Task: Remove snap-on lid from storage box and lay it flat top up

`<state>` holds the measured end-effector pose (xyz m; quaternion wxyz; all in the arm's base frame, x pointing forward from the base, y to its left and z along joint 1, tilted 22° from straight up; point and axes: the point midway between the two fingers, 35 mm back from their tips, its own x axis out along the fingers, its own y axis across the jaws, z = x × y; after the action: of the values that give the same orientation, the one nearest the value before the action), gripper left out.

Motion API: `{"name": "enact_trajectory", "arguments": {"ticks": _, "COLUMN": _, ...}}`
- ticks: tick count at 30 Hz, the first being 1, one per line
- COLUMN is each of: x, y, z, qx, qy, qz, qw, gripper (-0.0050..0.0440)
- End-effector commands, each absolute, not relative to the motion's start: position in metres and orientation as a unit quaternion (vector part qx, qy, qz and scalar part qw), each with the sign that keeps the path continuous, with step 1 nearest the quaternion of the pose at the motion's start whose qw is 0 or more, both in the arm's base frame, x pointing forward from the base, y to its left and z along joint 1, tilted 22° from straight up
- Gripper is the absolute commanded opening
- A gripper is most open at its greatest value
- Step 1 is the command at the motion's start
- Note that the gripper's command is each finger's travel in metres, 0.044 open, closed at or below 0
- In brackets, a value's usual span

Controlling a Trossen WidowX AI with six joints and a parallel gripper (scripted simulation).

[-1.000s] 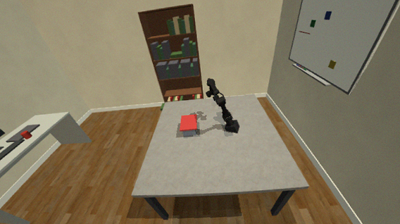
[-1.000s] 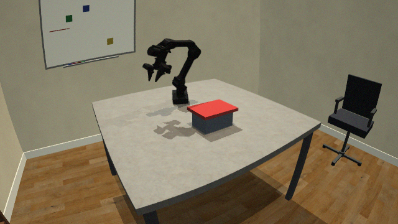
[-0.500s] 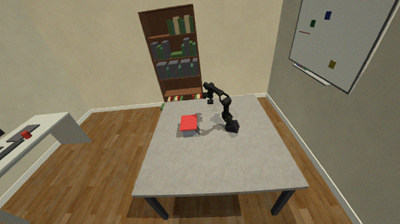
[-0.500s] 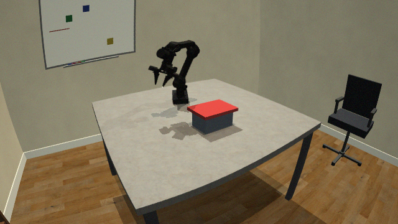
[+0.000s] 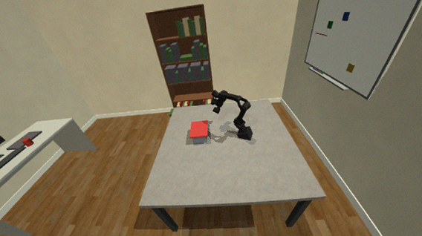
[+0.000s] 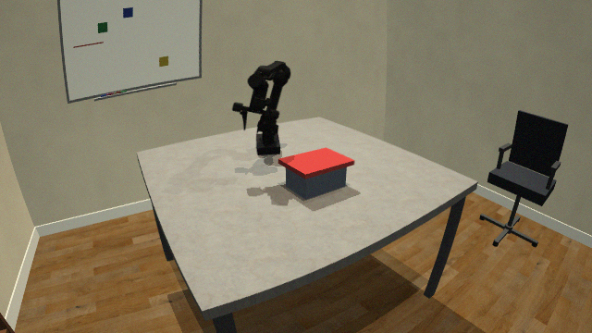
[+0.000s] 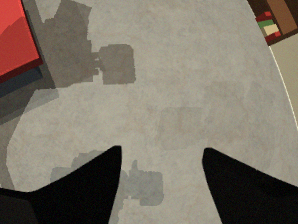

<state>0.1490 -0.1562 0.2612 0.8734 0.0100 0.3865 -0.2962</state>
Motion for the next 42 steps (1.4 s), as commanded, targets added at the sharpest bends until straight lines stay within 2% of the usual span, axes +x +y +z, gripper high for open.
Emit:
{"name": "enact_trajectory", "arguments": {"ticks": 1, "x": 0.162, "y": -0.142, "z": 0.258, "qx": 0.057, "qy": 0.343, "qz": -0.313, "qw": 0.884, "gripper": 0.0235}}
{"name": "enact_trajectory", "arguments": {"ticks": 22, "x": 0.2, "y": -0.072, "z": 0.252, "qx": 0.343, "qy": 0.175, "qz": -0.251, "qw": 0.888, "gripper": 0.0235}}
{"name": "enact_trajectory", "arguments": {"ticks": 33, "x": 0.208, "y": -0.037, "z": 0.249, "qx": 0.485, "qy": 0.13, "qz": -0.192, "qw": 0.843, "gripper": 0.0235}}
{"name": "enact_trajectory", "arguments": {"ticks": 42, "x": 0.209, "y": -0.004, "z": 0.246, "qx": 0.638, "qy": 0.107, "qz": -0.132, "qw": 0.751, "gripper": 0.0235}}
